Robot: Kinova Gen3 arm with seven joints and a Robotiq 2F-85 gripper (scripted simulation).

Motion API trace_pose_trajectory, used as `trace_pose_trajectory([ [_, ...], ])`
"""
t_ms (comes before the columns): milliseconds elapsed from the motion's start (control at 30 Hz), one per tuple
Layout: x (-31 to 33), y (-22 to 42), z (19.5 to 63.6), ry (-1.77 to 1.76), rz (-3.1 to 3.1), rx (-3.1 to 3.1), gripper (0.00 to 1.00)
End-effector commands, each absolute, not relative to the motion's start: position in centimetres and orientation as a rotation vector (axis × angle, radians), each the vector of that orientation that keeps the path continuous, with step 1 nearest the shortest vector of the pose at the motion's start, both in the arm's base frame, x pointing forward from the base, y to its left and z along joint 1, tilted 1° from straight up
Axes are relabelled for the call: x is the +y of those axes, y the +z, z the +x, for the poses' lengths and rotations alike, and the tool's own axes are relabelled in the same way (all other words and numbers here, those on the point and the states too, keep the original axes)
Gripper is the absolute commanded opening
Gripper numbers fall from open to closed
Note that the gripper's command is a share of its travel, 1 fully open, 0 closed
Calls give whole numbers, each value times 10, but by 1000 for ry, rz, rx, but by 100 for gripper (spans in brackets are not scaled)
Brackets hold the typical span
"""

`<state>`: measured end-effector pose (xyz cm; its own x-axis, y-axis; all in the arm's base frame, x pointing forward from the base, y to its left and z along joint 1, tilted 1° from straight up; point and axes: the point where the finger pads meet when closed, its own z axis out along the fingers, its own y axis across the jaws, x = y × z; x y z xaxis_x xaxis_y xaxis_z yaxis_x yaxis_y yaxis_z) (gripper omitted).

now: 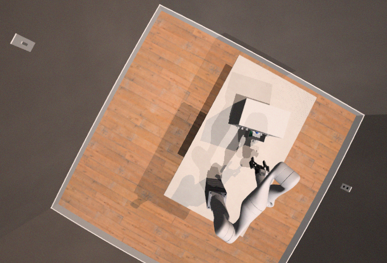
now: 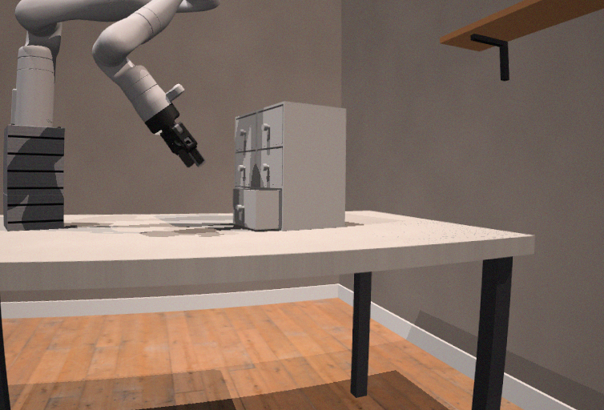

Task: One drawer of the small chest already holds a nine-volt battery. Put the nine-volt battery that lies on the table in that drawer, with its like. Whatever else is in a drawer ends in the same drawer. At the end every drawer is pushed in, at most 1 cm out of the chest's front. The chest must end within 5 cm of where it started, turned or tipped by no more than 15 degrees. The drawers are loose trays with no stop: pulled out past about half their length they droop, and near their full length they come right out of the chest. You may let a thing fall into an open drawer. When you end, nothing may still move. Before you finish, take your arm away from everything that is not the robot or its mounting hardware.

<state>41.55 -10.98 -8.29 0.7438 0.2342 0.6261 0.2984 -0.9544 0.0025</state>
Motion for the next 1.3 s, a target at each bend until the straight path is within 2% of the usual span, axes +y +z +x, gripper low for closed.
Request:
trace_pose_trajectory([
  [0,-104,-75,424,-1015,-2832,-464,100],
  [1267,-103,-63,424,-498,-3018,-491,100],
])
